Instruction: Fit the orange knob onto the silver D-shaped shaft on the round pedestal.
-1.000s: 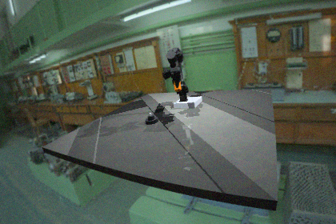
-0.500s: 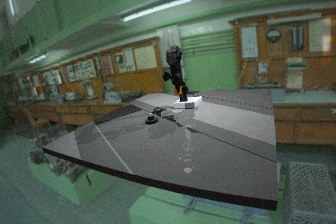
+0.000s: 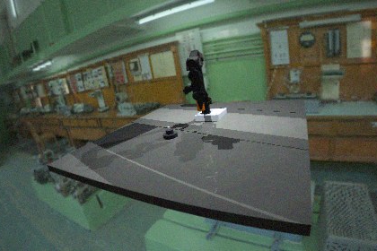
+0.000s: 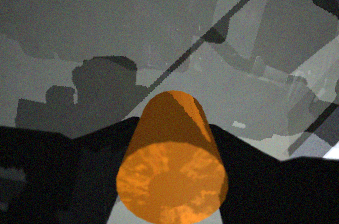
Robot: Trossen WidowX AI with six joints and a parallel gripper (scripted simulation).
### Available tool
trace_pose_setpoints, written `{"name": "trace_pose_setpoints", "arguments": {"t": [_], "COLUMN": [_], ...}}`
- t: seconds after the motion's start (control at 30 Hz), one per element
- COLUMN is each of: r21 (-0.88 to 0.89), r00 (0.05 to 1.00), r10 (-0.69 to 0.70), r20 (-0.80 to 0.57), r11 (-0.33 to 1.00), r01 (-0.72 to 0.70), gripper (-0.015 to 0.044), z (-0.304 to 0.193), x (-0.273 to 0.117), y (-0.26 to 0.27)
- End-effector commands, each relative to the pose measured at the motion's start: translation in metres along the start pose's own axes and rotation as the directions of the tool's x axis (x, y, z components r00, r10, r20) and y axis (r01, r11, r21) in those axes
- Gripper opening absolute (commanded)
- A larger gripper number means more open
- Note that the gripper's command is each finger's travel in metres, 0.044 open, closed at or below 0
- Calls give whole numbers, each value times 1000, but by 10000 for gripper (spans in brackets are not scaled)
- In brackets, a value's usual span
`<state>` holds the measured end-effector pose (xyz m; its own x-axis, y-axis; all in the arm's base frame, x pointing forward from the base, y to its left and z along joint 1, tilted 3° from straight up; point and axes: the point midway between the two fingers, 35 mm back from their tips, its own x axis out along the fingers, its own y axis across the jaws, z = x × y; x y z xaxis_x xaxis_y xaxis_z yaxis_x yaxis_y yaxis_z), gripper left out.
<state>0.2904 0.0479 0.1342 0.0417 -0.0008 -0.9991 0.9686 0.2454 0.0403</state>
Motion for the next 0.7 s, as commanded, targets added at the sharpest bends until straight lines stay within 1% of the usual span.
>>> {"name": "trace_pose_setpoints", "arguments": {"t": [0.0, 0.67], "r21": [3, 0], "r00": [1000, 999], "r10": [-24, -49], "r20": [4, 6], "r11": [1000, 999], "r01": [24, 49], "gripper": [0, 0], "z": [1, 1], "x": [7, 115], "y": [2, 10]}}
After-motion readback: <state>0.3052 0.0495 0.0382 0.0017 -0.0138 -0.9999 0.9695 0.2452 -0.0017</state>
